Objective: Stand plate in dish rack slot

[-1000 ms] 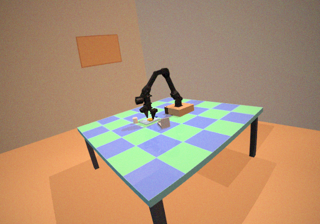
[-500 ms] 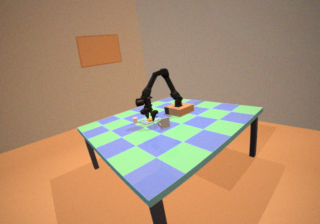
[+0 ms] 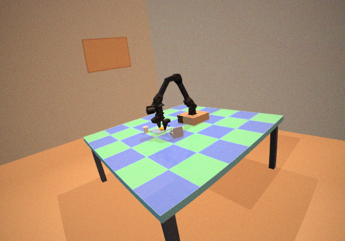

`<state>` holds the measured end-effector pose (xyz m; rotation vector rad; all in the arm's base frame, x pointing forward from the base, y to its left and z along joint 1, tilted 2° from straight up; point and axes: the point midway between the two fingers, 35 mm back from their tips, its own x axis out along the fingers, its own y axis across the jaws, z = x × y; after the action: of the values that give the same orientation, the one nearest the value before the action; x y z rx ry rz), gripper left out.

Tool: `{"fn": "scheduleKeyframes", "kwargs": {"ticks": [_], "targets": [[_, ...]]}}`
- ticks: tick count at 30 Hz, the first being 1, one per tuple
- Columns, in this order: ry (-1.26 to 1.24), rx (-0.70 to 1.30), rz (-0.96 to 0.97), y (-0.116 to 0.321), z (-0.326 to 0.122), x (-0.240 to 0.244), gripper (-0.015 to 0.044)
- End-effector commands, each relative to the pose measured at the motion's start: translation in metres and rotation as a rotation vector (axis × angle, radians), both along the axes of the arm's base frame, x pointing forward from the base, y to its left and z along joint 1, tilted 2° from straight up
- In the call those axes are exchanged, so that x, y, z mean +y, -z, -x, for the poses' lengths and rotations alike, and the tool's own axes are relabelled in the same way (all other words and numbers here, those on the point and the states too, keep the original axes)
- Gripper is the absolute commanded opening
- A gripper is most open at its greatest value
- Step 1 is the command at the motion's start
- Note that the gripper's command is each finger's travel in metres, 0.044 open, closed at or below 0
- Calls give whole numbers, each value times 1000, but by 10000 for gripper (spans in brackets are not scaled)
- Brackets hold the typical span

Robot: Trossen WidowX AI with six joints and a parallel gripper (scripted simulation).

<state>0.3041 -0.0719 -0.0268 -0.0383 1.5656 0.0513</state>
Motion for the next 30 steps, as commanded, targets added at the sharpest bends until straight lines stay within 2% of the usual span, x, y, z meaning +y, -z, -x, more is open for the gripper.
{"fn": "scheduleKeyframes", "kwargs": {"ticks": [1, 8, 30], "targets": [[-5, -1, 2, -7, -2, -1, 187], [-5, -2, 2, -44, -11, -3, 3], [-5, -3, 2, -151, -16, -5, 0]]}}
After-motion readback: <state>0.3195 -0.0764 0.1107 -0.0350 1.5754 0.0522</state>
